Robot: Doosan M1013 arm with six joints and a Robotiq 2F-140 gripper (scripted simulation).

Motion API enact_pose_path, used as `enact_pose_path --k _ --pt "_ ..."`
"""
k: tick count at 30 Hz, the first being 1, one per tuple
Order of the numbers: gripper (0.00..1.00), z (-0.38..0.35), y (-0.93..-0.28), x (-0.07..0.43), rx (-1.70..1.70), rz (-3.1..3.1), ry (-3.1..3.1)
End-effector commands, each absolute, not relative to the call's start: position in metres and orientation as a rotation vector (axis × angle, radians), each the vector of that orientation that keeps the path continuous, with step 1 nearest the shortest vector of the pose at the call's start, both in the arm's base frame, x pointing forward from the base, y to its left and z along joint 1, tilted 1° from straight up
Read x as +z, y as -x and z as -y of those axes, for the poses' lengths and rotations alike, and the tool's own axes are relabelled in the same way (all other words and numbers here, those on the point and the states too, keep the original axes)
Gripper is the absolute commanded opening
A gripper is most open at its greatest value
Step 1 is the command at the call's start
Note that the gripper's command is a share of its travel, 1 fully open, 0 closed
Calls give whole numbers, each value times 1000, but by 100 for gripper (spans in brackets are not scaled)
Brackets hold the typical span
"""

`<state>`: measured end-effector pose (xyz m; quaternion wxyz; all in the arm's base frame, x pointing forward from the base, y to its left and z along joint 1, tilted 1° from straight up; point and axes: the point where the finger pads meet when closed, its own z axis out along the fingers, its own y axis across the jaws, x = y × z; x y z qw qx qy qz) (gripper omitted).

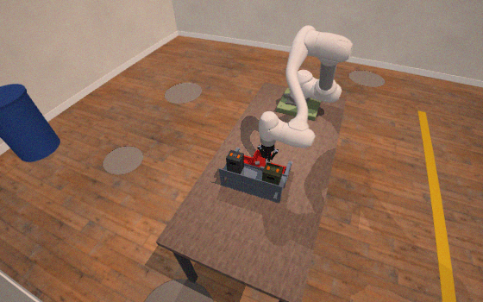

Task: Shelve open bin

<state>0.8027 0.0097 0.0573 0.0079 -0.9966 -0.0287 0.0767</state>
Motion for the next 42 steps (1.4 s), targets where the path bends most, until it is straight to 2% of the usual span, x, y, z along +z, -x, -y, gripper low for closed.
enact_pose_path --k 1,42 --pt "0 -10 -803 58 239 90 3115" --pt "0 -10 -801 55 190 89 3118"
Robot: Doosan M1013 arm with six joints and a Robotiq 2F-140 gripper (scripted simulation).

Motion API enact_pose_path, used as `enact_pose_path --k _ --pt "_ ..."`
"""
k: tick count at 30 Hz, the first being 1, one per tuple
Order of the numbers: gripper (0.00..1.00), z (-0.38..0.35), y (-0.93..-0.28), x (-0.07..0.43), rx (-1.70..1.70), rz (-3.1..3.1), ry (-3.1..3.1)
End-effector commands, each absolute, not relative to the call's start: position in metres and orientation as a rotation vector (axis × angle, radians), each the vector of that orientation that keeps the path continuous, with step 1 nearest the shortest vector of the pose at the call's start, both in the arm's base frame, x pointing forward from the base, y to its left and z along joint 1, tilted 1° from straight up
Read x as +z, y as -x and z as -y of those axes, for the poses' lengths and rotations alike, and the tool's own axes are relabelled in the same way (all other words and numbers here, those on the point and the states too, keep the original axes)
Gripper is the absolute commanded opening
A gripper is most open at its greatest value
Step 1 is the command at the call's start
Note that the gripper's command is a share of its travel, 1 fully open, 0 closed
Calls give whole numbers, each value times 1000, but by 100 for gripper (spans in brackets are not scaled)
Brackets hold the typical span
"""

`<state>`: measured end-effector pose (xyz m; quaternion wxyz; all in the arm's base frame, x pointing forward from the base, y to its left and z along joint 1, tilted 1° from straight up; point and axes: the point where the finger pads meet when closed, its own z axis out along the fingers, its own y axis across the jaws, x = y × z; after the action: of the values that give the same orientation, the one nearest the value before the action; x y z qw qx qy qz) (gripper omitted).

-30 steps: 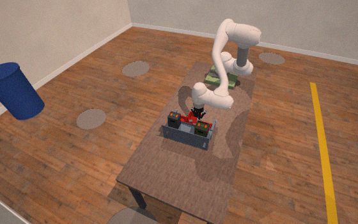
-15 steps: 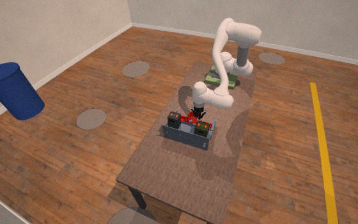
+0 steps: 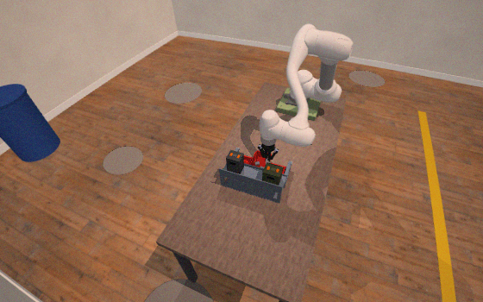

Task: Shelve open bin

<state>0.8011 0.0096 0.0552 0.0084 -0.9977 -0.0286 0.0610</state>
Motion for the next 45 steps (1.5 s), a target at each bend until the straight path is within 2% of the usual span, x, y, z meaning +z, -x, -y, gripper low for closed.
enact_pose_path --k 1,25,26,45 --pt "0 -10 -801 55 190 89 3118" --pt "0 -10 -801 55 190 89 3118" --pt "6 -10 -801 55 190 89 3118" --pt "6 -10 -801 55 190 89 3118"
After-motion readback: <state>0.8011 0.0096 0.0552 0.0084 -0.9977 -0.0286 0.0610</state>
